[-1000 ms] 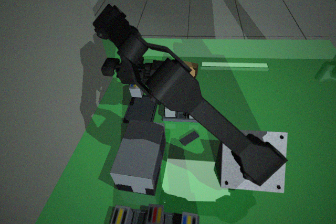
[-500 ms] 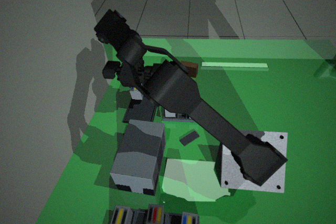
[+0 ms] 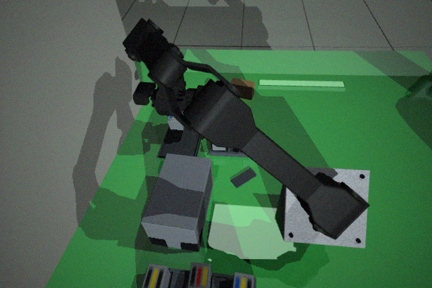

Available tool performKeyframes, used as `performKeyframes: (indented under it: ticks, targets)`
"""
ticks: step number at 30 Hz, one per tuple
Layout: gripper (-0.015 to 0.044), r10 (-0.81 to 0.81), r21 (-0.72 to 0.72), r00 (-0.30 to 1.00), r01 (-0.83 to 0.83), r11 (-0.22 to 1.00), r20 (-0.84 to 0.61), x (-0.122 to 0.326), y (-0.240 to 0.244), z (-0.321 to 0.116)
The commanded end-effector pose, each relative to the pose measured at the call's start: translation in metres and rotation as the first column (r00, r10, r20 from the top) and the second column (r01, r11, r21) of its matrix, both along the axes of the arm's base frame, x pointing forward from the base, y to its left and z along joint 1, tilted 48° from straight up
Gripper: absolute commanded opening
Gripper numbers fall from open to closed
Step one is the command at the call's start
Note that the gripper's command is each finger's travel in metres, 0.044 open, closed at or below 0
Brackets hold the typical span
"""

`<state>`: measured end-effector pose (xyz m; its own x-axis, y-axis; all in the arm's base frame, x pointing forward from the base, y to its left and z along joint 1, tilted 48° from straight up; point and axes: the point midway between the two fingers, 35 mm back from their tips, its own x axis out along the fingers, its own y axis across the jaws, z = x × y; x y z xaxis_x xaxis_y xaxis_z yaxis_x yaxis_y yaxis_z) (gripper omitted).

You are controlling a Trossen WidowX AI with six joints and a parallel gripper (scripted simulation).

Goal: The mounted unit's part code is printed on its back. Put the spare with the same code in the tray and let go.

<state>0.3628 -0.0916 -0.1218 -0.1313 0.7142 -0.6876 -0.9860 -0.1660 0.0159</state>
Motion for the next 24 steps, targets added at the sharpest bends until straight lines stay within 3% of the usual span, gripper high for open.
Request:
performKeyframes:
  ticks: [1,24]
  targets:
    - [0.0,-0.005,0.003,1.0,0.005,1.0,-0.003,0.0,0.003,-0.002]
    - [0.0,-0.004,0.004,1.0,0.004,1.0,-0.003,-0.004,0.016,-0.013]
